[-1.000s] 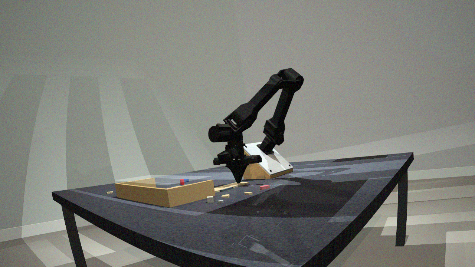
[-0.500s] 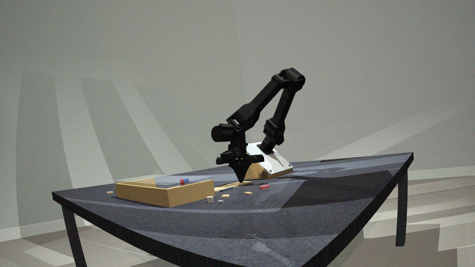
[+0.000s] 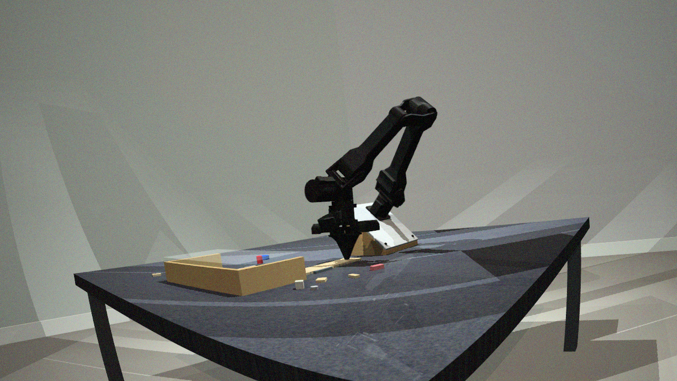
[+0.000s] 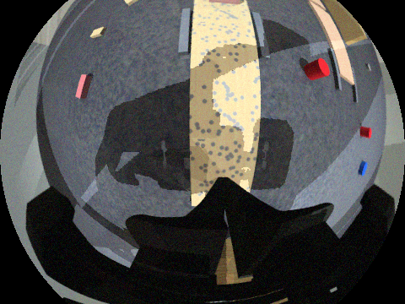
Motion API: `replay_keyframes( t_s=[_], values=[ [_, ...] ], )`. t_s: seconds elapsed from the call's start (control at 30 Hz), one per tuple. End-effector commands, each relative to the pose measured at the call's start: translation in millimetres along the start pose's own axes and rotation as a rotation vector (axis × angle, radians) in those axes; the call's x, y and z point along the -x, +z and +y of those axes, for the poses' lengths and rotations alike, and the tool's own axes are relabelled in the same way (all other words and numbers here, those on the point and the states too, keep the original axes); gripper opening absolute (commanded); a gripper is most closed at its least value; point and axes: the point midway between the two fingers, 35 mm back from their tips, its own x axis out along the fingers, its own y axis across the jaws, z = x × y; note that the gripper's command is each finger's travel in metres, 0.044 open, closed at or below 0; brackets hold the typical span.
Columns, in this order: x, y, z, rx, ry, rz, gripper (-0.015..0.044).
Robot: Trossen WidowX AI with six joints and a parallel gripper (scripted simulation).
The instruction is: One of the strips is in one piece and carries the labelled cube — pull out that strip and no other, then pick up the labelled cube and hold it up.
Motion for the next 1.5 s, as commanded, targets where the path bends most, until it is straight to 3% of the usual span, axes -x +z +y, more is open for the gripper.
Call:
replay_keyframes(
  t_s=[0.0,1.47],
  values=[
    [-5,-15,-1,-0.017,0.002,0.033,0.0],
    [1,-2,-1,-0.004,0.001,0.003,0.0]
  ],
)
